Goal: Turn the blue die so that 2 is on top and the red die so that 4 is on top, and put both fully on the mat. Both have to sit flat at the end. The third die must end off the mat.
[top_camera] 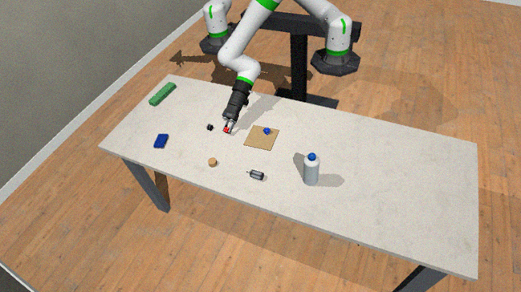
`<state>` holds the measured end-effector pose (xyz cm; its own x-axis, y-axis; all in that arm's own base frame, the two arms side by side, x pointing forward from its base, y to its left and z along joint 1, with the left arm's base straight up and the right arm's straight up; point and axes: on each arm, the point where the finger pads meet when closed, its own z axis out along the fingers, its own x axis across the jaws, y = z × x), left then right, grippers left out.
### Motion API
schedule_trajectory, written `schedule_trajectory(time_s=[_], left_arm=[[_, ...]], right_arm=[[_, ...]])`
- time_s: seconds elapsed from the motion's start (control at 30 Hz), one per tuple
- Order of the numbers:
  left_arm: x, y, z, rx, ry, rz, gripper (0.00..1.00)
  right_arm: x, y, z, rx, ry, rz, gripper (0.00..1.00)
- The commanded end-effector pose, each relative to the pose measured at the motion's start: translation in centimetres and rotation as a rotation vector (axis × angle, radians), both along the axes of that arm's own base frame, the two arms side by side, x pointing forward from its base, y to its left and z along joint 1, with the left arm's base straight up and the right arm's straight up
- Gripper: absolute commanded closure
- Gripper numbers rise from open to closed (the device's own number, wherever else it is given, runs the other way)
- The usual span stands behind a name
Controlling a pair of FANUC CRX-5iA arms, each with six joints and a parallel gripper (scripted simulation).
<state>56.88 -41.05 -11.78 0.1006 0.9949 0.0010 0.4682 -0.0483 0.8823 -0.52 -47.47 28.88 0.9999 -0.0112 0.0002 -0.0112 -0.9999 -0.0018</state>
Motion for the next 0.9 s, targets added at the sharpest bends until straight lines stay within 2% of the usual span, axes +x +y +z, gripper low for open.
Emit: schedule_trajectory(time_s=[0.0, 0.87], left_arm=[[0.05, -0.05, 0.10, -0.001, -0.001, 0.000, 0.51], [0.05, -0.05, -0.69, -0.001, -0.001, 0.000, 0.51]], right_arm=[[-0.01, -0.02, 0.08, -0.002, 0.000, 0.000, 0.00], [-0.01, -0.02, 0.08, -0.002, 0.000, 0.000, 0.00]])
